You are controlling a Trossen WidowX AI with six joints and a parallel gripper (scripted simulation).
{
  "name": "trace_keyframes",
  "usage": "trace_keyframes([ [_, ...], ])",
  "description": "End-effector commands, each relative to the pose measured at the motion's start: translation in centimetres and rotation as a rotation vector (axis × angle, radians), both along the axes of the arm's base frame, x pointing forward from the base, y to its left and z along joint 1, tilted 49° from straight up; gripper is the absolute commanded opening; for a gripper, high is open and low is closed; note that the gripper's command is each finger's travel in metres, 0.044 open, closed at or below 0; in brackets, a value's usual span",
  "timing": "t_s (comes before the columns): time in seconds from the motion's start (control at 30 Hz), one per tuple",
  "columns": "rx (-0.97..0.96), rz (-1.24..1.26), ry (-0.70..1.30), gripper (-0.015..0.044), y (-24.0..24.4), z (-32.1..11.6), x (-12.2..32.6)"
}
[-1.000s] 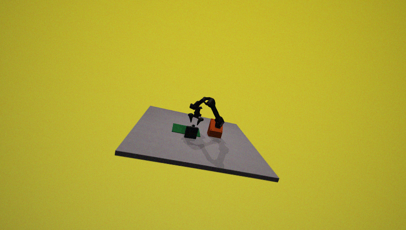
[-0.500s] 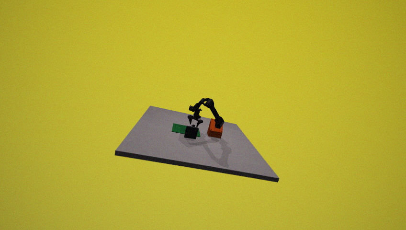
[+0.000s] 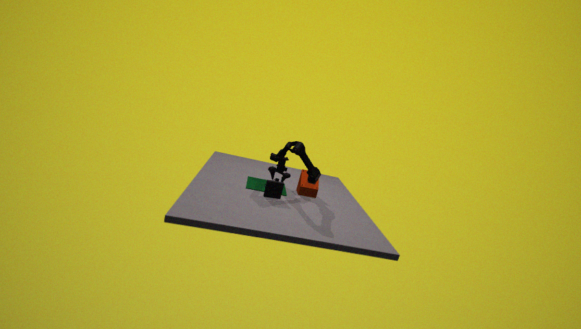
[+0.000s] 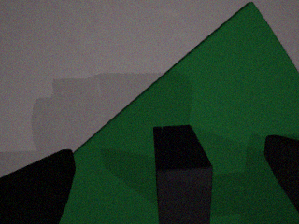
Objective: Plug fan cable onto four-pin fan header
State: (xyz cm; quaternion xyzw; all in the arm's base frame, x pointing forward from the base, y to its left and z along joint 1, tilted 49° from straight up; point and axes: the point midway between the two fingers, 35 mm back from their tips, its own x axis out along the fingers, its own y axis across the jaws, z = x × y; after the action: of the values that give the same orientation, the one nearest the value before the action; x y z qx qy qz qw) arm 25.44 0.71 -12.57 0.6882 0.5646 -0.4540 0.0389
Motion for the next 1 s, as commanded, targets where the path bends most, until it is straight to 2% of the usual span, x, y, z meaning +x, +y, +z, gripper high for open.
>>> trace_keyframes([
  [0.0, 0.000, 0.000, -0.001, 0.0361, 0.0, 0.0, 0.0],
  [0.47, 0.000, 0.000, -0.001, 0.0000, 0.0, 0.0, 0.0],
  [0.6, -0.001, 0.000, 0.000, 0.0000, -0.2, 0.2, 0.1],
  [0.73, 0.001, -0.004, 0.006, 0.0000, -3.6, 3.1, 0.3],
  [0.97, 0.002, 0.010, -0.010, 0.0000, -3.7, 3.4, 0.4],
])
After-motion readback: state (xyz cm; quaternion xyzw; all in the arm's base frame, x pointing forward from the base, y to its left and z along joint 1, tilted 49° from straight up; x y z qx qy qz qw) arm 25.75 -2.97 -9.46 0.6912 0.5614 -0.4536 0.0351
